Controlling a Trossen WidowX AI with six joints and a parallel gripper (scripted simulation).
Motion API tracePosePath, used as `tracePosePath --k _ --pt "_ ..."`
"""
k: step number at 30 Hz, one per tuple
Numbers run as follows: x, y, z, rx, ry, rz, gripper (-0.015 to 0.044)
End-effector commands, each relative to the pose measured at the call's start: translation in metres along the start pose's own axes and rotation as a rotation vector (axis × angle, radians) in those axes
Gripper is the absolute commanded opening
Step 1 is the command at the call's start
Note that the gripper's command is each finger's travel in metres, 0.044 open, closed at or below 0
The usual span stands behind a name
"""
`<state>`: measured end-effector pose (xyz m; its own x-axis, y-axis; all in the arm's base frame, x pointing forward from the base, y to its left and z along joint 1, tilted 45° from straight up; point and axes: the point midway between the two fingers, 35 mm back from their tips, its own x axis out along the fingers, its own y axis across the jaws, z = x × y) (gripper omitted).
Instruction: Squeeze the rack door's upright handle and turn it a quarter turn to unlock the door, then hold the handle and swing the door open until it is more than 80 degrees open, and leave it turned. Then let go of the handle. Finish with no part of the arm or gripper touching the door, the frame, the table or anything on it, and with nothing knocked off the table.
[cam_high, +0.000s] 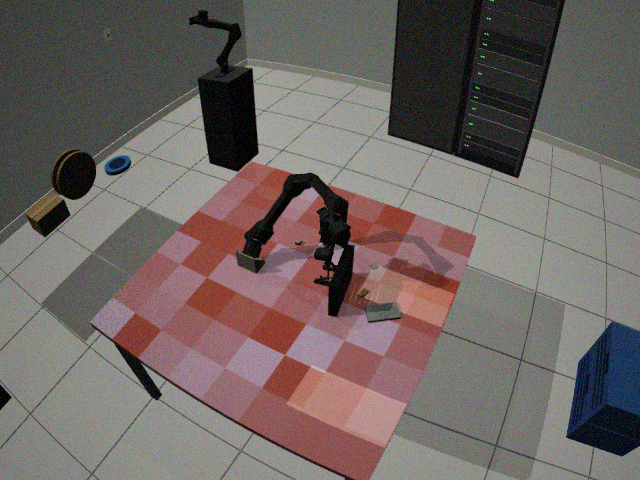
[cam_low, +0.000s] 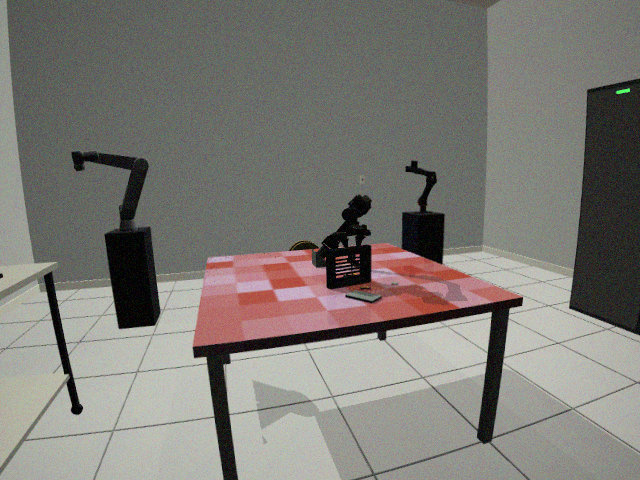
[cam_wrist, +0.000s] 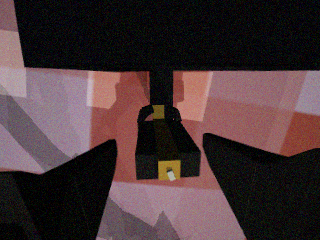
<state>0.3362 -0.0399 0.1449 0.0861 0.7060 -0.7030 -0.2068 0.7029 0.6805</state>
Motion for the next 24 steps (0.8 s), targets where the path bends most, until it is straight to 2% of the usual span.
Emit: tracePosePath --k 1,11,18,24 --pt "0.0128 -0.0026 -0.0030 0.024 0.038 0.008 0.0287" --pt "0.0217 -0.0024 -0.0034 0.032 0.062 0.007 0.0287" --pt "0.0217 -0.0024 -0.0034 0.032 0.062 0.007 0.0103" --pt "0.0217 -0.0024 -0.0034 0.032 0.062 0.007 0.0063"
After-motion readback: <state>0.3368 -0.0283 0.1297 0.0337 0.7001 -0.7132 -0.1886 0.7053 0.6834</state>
